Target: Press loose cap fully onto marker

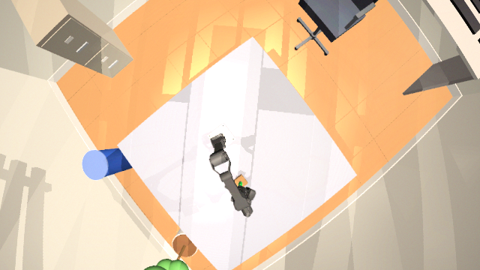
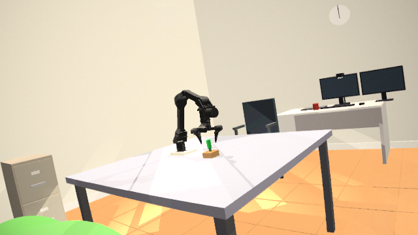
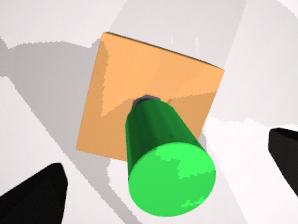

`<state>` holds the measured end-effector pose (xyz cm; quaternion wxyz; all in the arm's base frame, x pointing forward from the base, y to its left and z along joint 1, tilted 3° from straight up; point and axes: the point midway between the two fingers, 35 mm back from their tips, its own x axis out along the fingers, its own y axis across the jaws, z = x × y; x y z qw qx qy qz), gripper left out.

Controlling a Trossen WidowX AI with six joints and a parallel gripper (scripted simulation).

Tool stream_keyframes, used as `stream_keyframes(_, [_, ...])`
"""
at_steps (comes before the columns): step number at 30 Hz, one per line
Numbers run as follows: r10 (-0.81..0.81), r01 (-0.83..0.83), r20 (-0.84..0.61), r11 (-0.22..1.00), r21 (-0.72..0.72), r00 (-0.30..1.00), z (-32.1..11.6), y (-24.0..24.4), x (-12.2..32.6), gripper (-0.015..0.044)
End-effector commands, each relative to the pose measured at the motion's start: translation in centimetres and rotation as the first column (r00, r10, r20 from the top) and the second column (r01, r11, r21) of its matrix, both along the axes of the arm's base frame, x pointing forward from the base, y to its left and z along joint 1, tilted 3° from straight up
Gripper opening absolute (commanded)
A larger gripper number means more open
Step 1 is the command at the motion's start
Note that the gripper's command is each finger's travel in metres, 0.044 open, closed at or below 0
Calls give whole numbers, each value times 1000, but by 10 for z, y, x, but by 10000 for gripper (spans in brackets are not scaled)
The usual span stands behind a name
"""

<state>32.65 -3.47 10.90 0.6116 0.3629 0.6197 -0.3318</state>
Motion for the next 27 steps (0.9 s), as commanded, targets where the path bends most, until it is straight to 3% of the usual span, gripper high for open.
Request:
stream_keyframes(1, [2,-2,25,1000,-3,1000,43,-2,3,440])
stream_keyframes(7, [2,-2,25,1000,-3,1000,61,-3,0,440])
stream_keyframes(9, [63,-63,27,998,-5,998,61,-3,0,387])
stream_keyframes(13, [412,-411,38,911,-21,911,57,-4,0,282])
stream_keyframes(19, [838,-837,44,545,-51,543,52,-5,0,125])
stream_keyframes(21, [898,-897,43,439,-57,437,51,-5,0,72])
stream_keyframes(24, [905,-903,43,425,-58,423,51,-5,0,0])
stream_keyframes(27, [905,-903,43,425,-58,423,51,-5,0,0])
